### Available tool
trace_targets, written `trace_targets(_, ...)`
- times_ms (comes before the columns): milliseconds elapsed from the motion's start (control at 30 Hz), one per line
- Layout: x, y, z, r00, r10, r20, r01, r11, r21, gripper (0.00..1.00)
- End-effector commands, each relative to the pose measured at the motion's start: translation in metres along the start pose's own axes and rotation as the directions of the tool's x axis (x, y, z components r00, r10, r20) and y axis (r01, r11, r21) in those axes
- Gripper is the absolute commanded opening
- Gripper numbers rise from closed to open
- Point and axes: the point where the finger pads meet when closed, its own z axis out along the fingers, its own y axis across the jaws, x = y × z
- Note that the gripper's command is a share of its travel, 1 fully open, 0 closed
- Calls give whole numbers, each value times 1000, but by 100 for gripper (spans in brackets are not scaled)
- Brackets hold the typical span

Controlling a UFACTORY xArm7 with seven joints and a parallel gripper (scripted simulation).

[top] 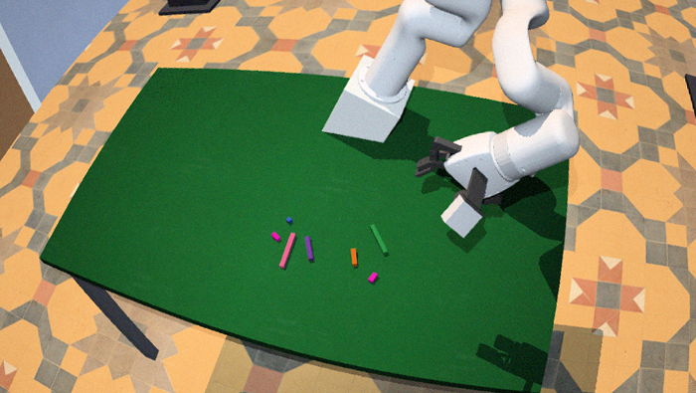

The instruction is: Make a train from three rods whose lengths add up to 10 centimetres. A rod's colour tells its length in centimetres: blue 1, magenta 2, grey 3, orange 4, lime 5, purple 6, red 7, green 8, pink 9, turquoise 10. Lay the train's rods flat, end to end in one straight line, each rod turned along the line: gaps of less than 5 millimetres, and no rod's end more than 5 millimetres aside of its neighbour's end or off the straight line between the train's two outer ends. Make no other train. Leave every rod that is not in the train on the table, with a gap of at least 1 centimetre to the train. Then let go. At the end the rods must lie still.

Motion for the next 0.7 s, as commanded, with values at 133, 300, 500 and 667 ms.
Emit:
trace_targets(133,-14,46,38,999,-36,3,35,985,172,100)
trace_targets(300,-30,75,66,999,-33,-25,38,957,287,100)
trace_targets(500,-30,82,102,995,92,26,-95,915,393,100)
trace_targets(667,-22,78,127,970,211,119,-242,868,433,100)
